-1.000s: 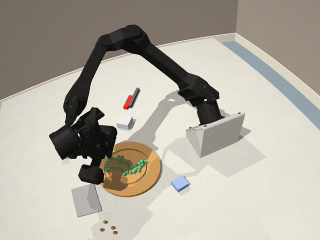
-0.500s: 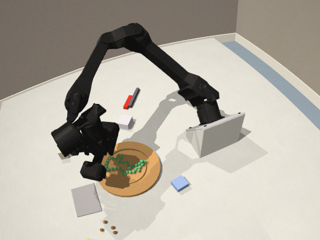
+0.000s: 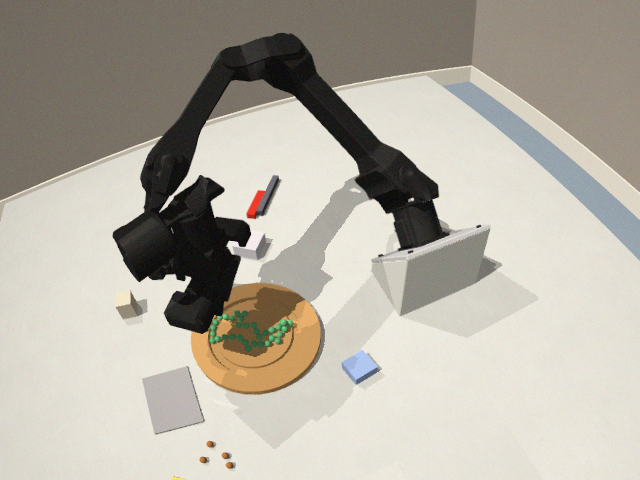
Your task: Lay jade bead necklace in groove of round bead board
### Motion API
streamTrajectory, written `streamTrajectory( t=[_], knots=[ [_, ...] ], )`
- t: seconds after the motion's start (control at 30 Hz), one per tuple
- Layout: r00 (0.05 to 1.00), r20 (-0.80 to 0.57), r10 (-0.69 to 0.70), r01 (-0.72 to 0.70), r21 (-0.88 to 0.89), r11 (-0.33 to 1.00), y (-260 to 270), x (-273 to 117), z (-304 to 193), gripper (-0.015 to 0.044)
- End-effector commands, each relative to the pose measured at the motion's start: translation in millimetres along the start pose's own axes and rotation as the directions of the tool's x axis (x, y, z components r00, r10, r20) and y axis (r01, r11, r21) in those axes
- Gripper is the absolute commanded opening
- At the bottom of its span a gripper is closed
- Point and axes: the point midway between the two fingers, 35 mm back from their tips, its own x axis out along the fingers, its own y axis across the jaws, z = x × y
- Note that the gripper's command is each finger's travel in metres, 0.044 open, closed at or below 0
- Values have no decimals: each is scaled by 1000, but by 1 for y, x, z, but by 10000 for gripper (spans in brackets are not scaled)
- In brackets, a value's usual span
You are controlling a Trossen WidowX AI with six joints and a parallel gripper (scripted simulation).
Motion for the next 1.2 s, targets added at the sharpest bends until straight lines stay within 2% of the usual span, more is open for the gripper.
streamTrajectory(
  t=[0.0,0.8,0.97,1.17],
  knots=[
    [1000,5,4,-4,1,1000,1,-2,0,120],
    [1000,2,1,-1,1,1000,-1,29,0,120],
    [1000,-2,5,-5,6,1000,-1,27,0,0],
    [1000,-2,5,-5,6,1000,-1,27,0,0]
  ],
)
